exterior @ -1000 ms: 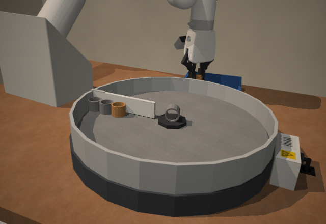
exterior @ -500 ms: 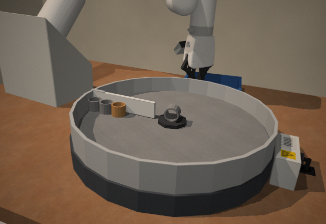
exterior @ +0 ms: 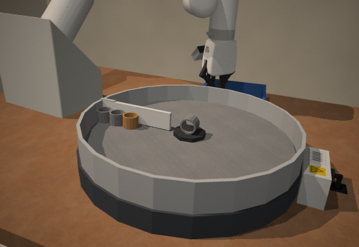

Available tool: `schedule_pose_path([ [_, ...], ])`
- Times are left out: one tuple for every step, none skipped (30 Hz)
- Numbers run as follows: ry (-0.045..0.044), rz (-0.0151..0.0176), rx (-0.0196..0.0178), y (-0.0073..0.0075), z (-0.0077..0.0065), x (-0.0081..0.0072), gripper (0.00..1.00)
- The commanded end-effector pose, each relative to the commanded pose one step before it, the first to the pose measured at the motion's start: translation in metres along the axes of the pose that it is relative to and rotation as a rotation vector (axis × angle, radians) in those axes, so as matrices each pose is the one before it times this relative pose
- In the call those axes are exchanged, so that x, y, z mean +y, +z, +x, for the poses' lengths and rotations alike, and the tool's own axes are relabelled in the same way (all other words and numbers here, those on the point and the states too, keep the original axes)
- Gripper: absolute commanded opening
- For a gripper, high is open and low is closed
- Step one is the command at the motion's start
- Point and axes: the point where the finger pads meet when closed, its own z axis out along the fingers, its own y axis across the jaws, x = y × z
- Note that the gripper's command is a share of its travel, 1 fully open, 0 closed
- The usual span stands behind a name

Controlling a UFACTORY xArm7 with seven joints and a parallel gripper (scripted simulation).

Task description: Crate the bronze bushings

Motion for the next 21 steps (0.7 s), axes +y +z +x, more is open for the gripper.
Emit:
schedule_pose_path([
  [0.00034,-0.00173,-0.00249,-0.00082,-0.00115,0.00067,0.00],
  [0.00000,0.00000,0.00000,0.00000,0.00000,0.00000,0.00],
  [0.00000,0.00000,0.00000,0.00001,0.00000,0.00000,0.00],
  [0.00000,0.00000,0.00000,0.00004,0.00000,0.00000,0.00],
  [0.00000,0.00000,0.00000,0.00006,0.00000,0.00000,0.00],
  [0.00000,0.00000,0.00000,0.00010,0.00000,0.00000,0.00],
  [0.00000,0.00000,0.00000,0.00013,0.00000,0.00000,0.00],
  [0.00000,0.00000,0.00000,0.00017,0.00000,0.00000,0.00],
  [0.00000,0.00000,0.00000,0.00021,-0.00001,0.00000,0.00],
  [0.00000,0.00000,0.00000,0.00025,-0.00001,0.00000,0.00],
  [0.00000,0.00000,0.00000,0.00028,-0.00001,0.00000,0.00],
  [0.00000,0.00000,0.00000,0.00031,-0.00001,0.00000,0.00],
  [0.00000,0.00000,0.00000,0.00033,-0.00001,0.00000,0.00],
  [-0.00001,0.00000,0.00000,0.00035,-0.00001,0.00000,0.00],
  [-0.00001,0.00000,0.00000,0.00036,-0.00001,0.00000,0.00],
  [-0.00001,0.00000,0.00000,0.00037,-0.00001,0.00000,0.00],
  [0.00000,0.00000,0.00000,0.00000,0.00000,0.00000,0.00],
  [0.00000,0.00000,0.00000,0.00000,0.00000,0.00000,0.00],
  [0.00000,0.00000,0.00000,0.00037,-0.00001,0.00000,0.00],
  [0.00000,0.00000,0.00000,0.00036,-0.00001,0.00000,0.00],
  [0.00000,0.00000,0.00000,0.00035,-0.00001,0.00000,0.00],
])
